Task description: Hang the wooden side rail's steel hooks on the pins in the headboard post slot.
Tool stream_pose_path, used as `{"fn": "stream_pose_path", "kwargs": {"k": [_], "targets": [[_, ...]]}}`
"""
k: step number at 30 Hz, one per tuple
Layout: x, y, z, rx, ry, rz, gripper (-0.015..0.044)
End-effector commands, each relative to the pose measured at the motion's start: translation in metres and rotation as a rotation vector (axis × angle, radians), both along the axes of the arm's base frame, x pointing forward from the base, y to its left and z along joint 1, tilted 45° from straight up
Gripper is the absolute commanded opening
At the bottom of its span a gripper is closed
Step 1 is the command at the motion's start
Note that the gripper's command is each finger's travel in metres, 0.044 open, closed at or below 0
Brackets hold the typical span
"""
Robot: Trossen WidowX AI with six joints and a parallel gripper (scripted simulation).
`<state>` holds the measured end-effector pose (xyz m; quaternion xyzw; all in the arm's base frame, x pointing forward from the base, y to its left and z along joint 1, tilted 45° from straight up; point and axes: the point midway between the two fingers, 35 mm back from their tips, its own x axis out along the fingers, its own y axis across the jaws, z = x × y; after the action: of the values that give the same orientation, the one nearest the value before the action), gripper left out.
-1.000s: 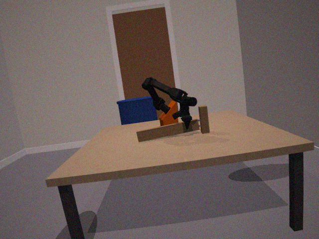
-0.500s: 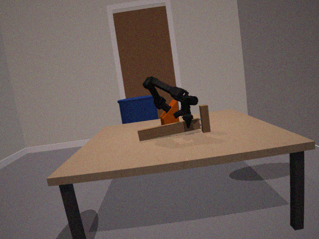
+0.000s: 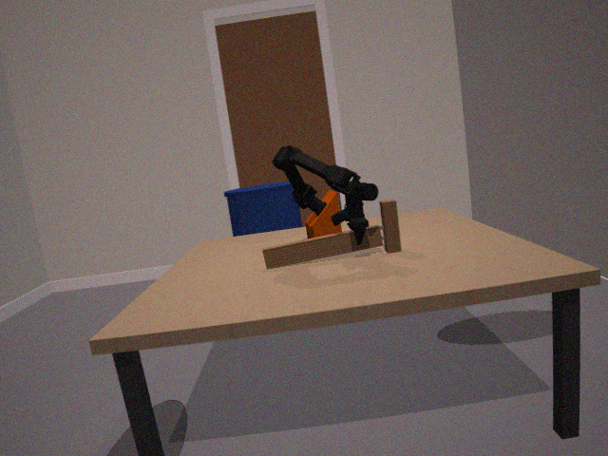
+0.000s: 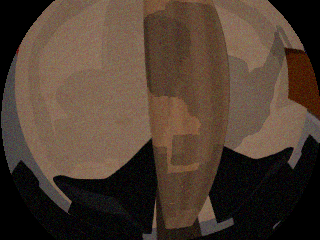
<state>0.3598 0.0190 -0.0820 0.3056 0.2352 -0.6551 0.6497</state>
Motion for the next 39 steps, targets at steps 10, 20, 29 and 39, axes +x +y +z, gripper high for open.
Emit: {"fn": "stream_pose_path", "kwargs": {"k": [10, 20, 29, 39], "targets": [[0.0011, 0.0077, -0.0002, 0.005, -0.005, 0.012, 0.0000], [0.0012, 0.0088, -0.0006, 0.005, -0.005, 0.012, 0.0000], [0.0008, 0.0088, -0.0020, 0.005, -0.005, 0.012, 0.0000], [0.0017, 0.0097, -0.0022, 0.005, -0.005, 0.012, 0.0000]]}}
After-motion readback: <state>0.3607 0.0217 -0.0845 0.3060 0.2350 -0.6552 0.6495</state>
